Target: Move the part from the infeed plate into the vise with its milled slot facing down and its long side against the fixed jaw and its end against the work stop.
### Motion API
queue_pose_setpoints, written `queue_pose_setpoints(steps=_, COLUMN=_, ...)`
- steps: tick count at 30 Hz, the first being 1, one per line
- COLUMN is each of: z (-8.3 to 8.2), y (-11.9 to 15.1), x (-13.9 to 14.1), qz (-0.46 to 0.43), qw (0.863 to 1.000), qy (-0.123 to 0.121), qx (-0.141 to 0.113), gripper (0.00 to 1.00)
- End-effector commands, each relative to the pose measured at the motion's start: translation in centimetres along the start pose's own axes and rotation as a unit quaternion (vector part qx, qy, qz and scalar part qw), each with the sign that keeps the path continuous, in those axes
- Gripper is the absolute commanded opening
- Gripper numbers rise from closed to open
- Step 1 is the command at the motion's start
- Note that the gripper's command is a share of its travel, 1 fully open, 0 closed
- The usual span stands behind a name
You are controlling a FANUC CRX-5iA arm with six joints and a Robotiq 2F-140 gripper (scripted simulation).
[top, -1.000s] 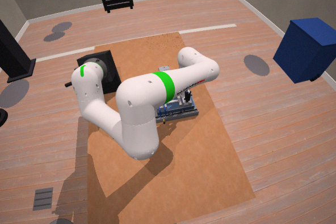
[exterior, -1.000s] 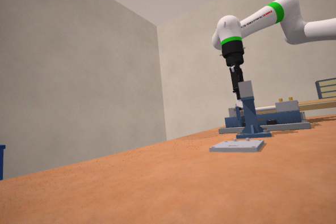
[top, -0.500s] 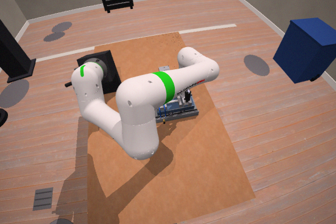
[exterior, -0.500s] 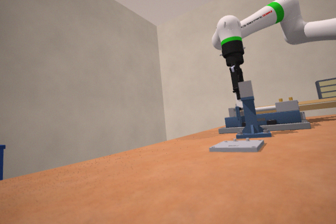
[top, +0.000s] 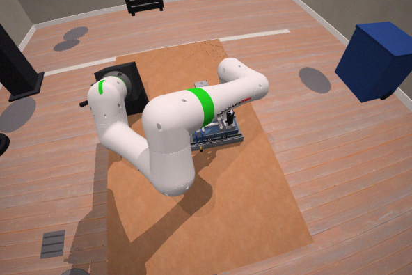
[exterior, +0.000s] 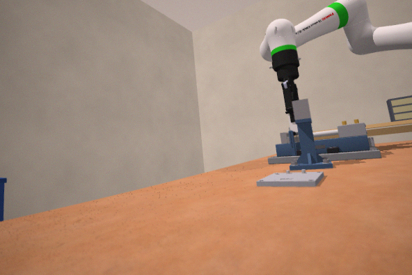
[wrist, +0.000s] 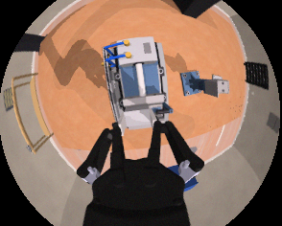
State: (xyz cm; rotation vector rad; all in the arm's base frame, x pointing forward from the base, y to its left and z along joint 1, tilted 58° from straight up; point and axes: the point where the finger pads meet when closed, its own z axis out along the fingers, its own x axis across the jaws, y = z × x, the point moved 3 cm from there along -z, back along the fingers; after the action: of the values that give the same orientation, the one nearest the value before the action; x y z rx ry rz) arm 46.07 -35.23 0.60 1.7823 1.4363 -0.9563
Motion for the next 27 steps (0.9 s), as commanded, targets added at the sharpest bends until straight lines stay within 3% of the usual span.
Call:
queue_pose_setpoints(steps=1, z=-0.02, y=0.02, x=0.01, qz=0.0, qw=1.0, qy=0.0, qx=0.0, gripper=0.0)
queue_pose_setpoints(steps=27, z=0.2, y=0.02, x=0.01, qz=0.0, qw=1.0, qy=0.0, qx=0.0, gripper=0.0)
